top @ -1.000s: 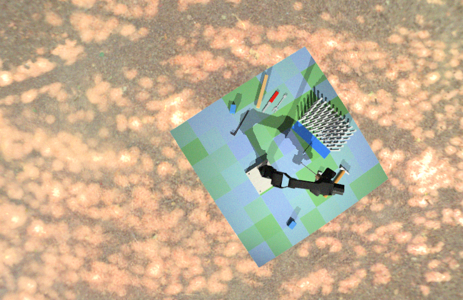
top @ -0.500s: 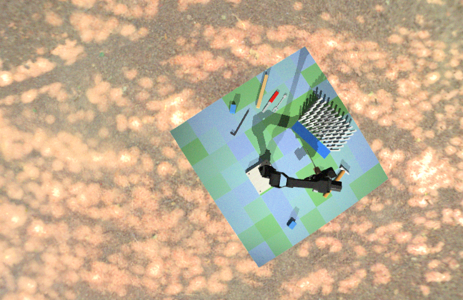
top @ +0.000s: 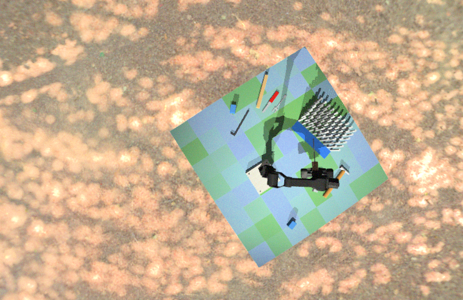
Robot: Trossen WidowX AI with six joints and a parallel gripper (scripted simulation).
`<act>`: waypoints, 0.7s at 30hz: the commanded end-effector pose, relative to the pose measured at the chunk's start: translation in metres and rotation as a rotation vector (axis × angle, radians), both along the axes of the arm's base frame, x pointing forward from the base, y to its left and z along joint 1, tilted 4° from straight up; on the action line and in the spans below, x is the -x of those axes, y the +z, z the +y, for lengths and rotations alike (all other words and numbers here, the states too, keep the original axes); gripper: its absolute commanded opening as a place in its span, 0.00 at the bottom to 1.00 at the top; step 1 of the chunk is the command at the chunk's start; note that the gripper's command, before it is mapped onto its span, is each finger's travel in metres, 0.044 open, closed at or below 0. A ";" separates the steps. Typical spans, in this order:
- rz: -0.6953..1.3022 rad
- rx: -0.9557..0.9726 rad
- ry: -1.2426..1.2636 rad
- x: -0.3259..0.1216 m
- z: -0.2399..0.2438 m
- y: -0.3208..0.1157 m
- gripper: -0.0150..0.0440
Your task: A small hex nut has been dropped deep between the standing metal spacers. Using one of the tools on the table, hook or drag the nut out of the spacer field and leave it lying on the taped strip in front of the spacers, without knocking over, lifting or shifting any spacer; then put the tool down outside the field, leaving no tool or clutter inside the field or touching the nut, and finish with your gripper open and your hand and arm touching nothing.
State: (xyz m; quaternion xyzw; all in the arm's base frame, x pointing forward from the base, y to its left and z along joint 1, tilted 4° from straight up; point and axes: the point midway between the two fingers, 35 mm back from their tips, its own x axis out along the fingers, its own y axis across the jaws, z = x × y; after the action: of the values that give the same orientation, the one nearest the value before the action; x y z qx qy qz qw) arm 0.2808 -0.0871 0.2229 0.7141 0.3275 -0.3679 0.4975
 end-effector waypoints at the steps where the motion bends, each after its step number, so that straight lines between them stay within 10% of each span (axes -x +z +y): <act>1: 0.012 -0.088 -0.074 0.003 0.010 0.000 0.25; 21: 0.175 -0.568 -0.516 0.019 0.057 -0.004 0.25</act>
State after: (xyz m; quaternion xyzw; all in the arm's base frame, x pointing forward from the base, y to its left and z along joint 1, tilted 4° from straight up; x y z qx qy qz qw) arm 0.2650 -0.0373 0.2188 0.8415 0.2731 -0.4294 0.1815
